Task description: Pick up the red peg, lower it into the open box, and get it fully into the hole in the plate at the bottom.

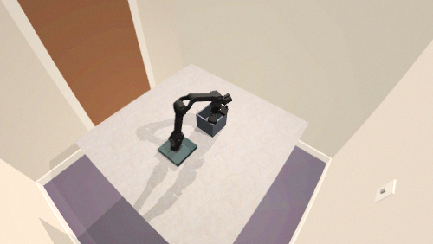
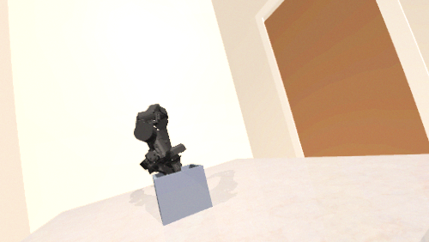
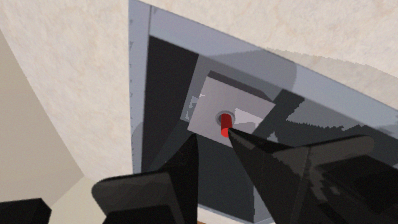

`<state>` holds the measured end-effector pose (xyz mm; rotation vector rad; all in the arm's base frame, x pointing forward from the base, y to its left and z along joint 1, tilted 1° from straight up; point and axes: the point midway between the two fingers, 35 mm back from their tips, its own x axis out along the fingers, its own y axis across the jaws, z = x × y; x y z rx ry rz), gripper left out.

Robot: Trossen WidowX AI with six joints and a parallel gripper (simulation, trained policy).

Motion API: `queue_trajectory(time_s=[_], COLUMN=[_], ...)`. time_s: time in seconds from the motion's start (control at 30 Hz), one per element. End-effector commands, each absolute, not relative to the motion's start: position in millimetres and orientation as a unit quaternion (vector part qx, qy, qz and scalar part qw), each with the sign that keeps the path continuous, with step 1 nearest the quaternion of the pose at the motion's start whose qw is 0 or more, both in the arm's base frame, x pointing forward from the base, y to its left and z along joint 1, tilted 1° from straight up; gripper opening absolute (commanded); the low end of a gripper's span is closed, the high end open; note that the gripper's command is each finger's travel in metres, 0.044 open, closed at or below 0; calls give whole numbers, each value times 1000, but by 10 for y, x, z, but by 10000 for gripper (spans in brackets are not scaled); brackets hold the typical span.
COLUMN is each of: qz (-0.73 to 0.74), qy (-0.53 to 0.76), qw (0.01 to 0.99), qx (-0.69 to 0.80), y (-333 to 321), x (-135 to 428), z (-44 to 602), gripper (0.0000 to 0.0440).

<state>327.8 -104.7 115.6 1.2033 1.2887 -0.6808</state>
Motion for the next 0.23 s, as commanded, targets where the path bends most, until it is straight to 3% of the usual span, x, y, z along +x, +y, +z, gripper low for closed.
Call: queue_trajectory(time_s=[0.0,0.2], qz=[-274,-250], qy=[544,534], qw=[596,607], qx=[523,533], y=[-1068,-1094], x=[3341,3412], z=[1283,1403], gripper=[164,166])
